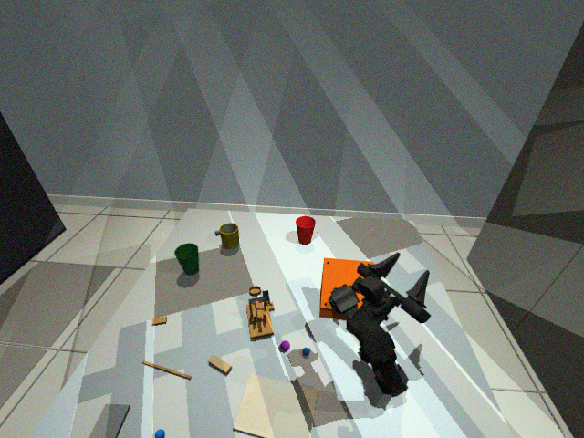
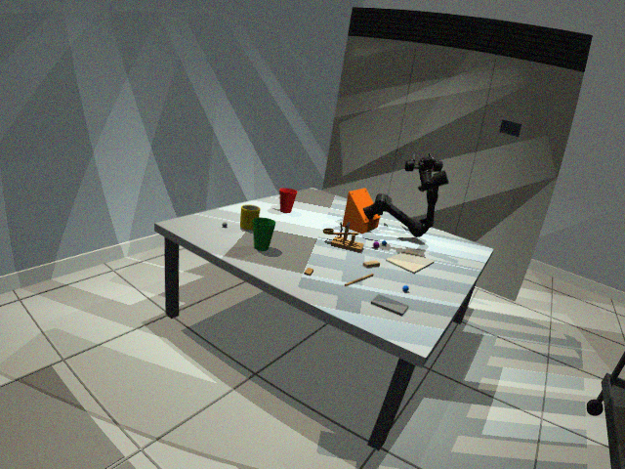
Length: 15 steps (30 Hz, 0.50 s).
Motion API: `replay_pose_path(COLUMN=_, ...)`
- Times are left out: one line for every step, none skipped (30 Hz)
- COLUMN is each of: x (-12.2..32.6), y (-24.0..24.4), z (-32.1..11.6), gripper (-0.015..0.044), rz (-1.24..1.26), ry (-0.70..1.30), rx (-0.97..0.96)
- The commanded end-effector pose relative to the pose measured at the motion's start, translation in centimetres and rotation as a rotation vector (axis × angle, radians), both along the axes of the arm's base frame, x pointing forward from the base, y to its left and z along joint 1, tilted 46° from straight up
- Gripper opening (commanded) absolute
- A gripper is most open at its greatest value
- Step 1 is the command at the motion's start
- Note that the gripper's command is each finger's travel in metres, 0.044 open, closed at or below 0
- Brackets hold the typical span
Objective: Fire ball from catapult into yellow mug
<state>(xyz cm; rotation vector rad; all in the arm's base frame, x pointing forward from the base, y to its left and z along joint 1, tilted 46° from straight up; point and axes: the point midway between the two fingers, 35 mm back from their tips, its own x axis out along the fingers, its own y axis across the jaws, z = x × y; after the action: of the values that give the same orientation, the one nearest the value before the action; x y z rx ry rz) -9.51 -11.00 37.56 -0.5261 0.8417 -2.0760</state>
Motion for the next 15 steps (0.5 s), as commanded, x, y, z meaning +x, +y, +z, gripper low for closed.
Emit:
replay_pose_path(x=0.0, y=0.0, z=0.0, gripper=0.0426, rz=0.001, ry=0.001, rx=0.001)
replay_pose_path(x=0.1, y=-0.1, z=0.0, gripper=0.0440, rz=0.005, ry=0.005, rx=0.005)
replay_pose_path(x=0.3, y=-0.3, z=0.0, gripper=0.0440, rz=0.012, ry=0.010, rx=0.011)
replay_pose_path(x=0.5, y=-0.6, z=0.0, gripper=0.0440, rz=0.021, ry=0.018, rx=0.019)
replay_pose_path(x=0.8, y=-0.9, z=-0.1, gripper=0.0440, rz=0.033, ry=0.028, rx=0.030)
replay_pose_path(x=1.1, y=-1.2, z=-0.1, gripper=0.0440, rz=0.047, ry=0.040, rx=0.042)
replay_pose_path(x=1.4, y=-1.5, z=-0.1, gripper=0.0440, rz=0.059, ry=0.050, rx=0.053)
replay_pose_path(x=1.6, y=-1.8, z=-0.2, gripper=0.0440, rz=0.068, ry=0.058, rx=0.062)
replay_pose_path(x=1.9, y=-2.0, z=-0.2, gripper=0.0440, rz=0.079, ry=0.067, rx=0.071)
replay_pose_path(x=2.2, y=-2.3, z=-0.2, gripper=0.0440, rz=0.092, ry=0.079, rx=0.083)
replay_pose_path(x=2.5, y=-2.6, z=-0.3, gripper=0.0440, rz=0.108, ry=0.095, rx=0.098)
replay_pose_path(x=3.0, y=-3.0, z=-0.3, gripper=0.0440, rz=0.129, ry=0.116, rx=0.116)
replay_pose_path(x=3.4, y=-3.3, z=-0.3, gripper=0.0440, rz=0.150, ry=0.136, rx=0.135)
replay_pose_path(x=3.9, y=-3.7, z=-0.4, gripper=0.0440, rz=0.171, ry=0.157, rx=0.153)
replay_pose_path(x=4.4, y=-4.1, z=-0.5, gripper=0.0440, rz=0.193, ry=0.177, rx=0.171)
